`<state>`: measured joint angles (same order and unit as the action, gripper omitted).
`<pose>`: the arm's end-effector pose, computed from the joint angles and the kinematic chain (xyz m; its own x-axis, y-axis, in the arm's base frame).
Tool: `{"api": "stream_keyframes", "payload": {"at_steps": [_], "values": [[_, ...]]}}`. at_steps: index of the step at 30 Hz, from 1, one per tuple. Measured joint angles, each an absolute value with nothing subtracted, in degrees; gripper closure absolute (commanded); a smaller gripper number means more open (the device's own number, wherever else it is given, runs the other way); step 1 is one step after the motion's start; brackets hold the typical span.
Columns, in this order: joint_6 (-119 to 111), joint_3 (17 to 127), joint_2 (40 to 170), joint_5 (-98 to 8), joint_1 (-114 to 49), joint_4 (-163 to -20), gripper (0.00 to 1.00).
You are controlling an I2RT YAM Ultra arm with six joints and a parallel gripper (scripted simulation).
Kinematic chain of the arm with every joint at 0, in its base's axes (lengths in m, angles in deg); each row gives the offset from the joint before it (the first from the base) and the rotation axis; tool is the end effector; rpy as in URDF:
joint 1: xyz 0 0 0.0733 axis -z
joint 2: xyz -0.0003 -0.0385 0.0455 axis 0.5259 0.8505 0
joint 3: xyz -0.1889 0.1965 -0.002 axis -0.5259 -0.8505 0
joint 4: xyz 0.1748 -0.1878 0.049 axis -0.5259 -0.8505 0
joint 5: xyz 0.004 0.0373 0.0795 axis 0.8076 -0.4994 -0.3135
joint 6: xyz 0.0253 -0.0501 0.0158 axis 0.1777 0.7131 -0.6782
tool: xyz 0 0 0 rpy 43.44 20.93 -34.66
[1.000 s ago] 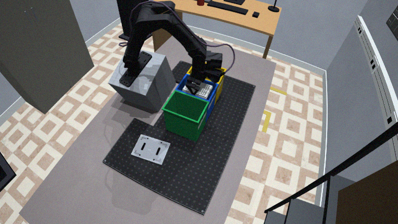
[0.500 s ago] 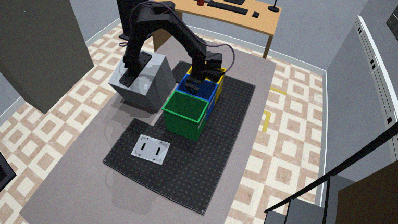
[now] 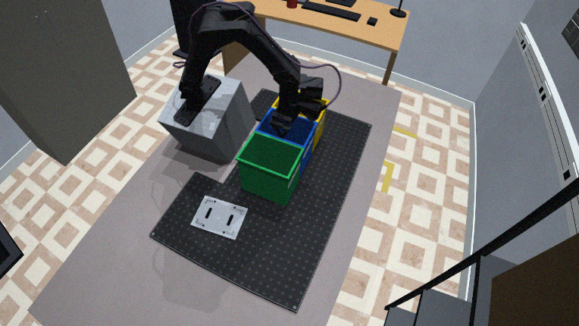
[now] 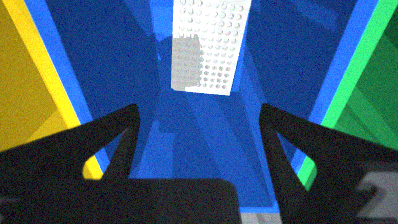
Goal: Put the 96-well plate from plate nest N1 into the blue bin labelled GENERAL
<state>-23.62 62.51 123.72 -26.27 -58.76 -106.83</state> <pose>0.2858 0.1322 0.0366 -0.9896 -0.1438 -0.0014 -0.1353 0.9347 -0.3286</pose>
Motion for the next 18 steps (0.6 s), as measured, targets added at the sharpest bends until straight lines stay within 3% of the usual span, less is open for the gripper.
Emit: {"api": "stream_keyframes", "payload": {"at_steps": [18], "values": [[-24.05, 62.56, 122.26, -26.27, -59.17, -108.23, 0.18]]}}
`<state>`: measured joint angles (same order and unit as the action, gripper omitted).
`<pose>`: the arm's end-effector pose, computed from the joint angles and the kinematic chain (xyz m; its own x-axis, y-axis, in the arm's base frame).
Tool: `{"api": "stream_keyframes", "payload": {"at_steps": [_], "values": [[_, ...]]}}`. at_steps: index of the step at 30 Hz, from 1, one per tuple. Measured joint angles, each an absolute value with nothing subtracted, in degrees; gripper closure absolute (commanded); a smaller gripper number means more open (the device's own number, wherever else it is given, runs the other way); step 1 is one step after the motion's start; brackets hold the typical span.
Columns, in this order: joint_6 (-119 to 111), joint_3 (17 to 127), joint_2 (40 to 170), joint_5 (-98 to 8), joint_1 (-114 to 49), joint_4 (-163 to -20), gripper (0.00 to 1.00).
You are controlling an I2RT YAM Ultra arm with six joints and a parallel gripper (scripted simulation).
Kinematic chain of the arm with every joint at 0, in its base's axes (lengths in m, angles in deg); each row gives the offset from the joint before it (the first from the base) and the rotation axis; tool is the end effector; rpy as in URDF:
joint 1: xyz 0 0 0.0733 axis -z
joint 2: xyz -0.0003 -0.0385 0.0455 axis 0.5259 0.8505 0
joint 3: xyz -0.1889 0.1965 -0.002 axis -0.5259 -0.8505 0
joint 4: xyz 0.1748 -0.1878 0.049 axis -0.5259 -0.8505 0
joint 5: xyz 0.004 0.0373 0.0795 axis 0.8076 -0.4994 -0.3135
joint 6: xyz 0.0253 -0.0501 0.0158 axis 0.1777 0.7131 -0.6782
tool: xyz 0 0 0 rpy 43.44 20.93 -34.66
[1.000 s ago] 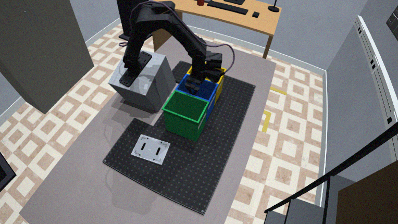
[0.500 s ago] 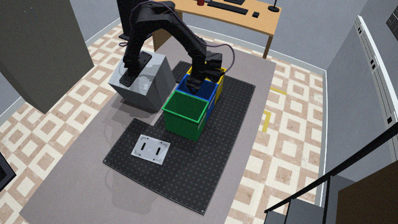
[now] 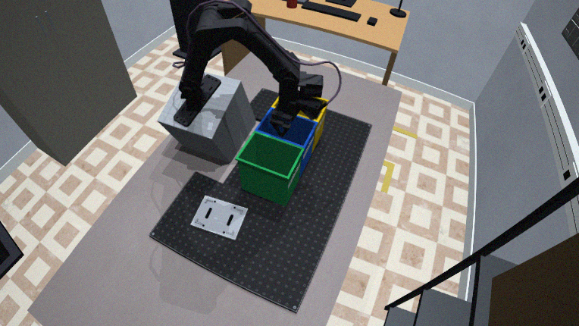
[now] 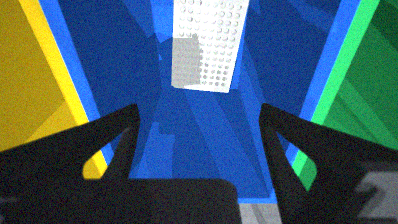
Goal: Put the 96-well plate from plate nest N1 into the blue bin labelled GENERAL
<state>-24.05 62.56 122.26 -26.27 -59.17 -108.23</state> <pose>0.2845 0.1341 0.0446 -0.9896 -0.1438 -0.0057 -0.1340 0.9351 -0.3280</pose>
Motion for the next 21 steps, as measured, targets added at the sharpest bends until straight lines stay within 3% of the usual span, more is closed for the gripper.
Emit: {"api": "stream_keyframes", "payload": {"at_steps": [21], "values": [[-25.91, 65.57, 118.17, -26.27, -61.10, -115.84, 0.18]]}}
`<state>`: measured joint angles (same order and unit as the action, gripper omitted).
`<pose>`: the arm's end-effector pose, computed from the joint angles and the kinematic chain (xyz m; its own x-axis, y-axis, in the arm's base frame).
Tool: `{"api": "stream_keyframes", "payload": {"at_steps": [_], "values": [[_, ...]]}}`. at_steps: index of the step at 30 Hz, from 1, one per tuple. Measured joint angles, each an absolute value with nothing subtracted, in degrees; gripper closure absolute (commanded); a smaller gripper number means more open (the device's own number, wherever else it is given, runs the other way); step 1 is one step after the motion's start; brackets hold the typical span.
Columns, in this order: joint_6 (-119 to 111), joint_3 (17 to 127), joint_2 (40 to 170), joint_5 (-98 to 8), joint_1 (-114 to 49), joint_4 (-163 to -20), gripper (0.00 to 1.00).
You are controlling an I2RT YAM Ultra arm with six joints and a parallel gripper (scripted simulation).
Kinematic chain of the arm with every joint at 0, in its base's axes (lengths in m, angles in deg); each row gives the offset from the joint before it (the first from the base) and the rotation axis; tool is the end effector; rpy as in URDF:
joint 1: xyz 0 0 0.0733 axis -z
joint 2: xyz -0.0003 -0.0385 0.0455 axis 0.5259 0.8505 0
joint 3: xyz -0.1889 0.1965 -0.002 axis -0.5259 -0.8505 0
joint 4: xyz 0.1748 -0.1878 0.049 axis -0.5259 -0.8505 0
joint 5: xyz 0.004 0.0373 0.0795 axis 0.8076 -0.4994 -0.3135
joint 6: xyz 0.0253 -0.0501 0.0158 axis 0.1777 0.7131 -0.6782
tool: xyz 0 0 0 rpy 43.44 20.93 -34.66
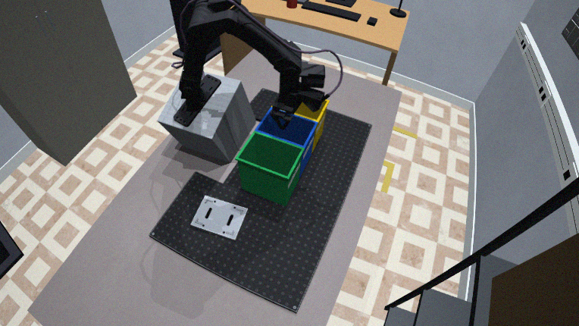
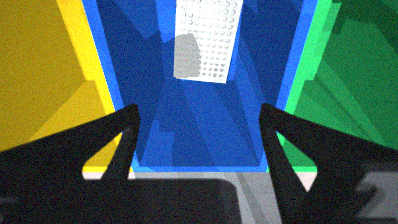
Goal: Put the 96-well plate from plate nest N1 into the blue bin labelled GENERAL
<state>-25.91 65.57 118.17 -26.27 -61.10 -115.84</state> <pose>0.2839 0.1459 0.0762 -0.9891 -0.1468 -0.0080 -0.1360 0.9339 -0.3307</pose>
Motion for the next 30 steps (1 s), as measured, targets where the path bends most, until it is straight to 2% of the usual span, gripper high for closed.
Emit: {"api": "stream_keyframes", "payload": {"at_steps": [30], "values": [[-26.87, 67.17, 116.51, -26.27, -61.93, -119.82, 0.18]]}}
